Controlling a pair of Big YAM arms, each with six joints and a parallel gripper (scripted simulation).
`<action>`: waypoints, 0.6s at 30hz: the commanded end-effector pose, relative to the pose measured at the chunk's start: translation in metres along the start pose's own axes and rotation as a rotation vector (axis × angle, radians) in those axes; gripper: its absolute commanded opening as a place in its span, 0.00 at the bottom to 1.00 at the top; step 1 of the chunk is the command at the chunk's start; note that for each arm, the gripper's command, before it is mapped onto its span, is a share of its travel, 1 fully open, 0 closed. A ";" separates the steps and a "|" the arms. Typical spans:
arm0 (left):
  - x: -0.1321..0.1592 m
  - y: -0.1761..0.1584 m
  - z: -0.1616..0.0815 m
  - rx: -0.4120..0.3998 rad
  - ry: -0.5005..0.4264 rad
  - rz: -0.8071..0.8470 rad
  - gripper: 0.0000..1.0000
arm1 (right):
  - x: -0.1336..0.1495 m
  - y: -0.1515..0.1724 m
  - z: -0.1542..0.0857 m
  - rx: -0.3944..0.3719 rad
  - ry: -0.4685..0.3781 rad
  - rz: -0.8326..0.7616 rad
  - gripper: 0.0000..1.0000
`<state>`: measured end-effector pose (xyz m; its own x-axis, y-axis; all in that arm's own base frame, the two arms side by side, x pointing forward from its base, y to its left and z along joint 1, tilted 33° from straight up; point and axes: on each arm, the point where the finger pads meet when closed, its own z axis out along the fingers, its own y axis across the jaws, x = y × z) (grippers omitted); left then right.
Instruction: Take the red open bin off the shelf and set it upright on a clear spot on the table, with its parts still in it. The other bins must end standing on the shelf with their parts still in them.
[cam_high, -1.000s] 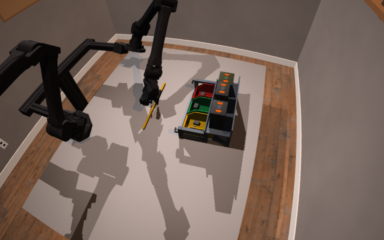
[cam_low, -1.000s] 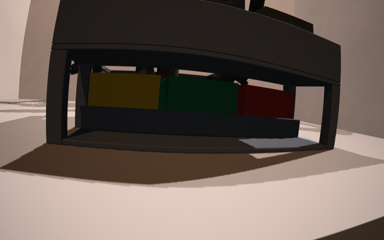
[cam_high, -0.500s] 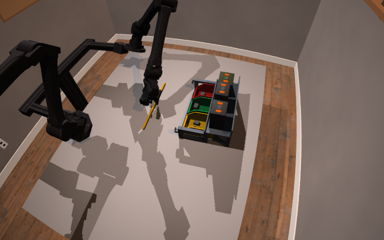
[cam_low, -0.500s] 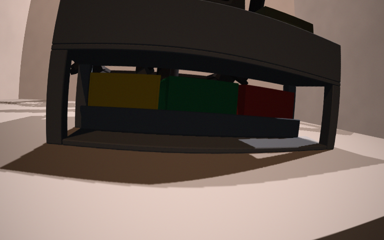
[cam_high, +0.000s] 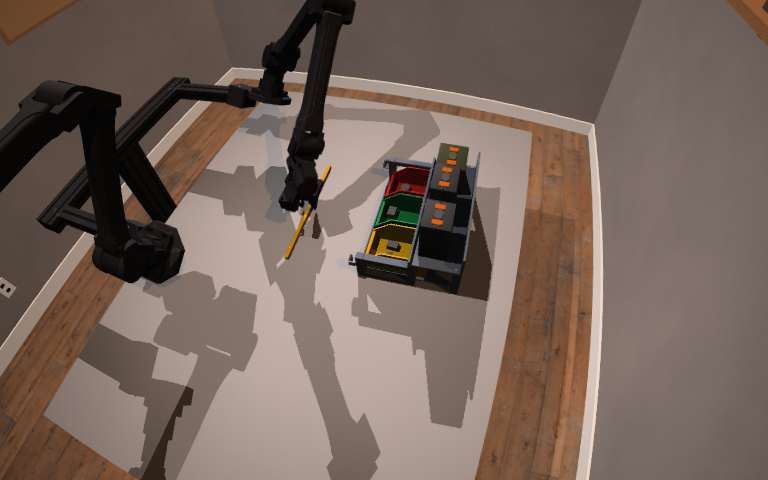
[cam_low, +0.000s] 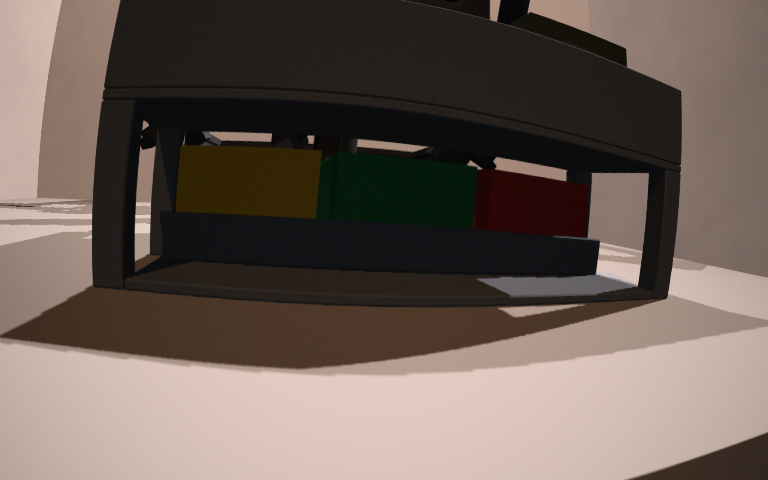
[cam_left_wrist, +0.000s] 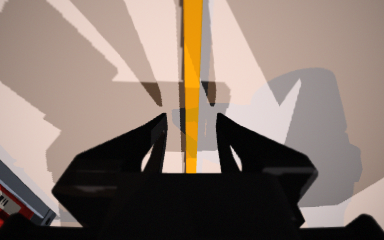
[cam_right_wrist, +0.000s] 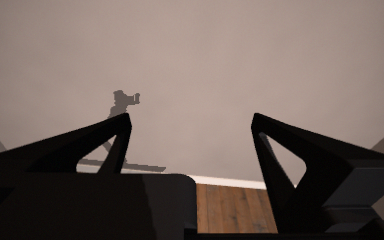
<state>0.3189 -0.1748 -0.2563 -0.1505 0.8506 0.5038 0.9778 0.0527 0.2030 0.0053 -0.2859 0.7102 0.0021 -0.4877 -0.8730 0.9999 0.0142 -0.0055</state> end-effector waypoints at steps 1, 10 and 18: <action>-0.001 0.012 -0.005 -0.007 -0.013 -0.019 0.43 | -0.017 -0.004 -0.009 0.011 -0.048 0.000 1.00; -0.005 0.003 -0.022 -0.015 -0.015 -0.002 0.43 | -0.017 -0.004 -0.009 0.011 -0.048 0.000 1.00; -0.007 0.005 -0.041 -0.018 -0.021 -0.006 0.43 | -0.017 -0.004 -0.009 0.011 -0.048 0.000 1.00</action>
<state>0.3165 -0.1759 -0.2438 -0.1559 0.8443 0.5127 0.9794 0.0648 0.1911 0.0053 -0.2859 0.7102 0.0021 -0.4877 -0.8730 0.9999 0.0142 -0.0055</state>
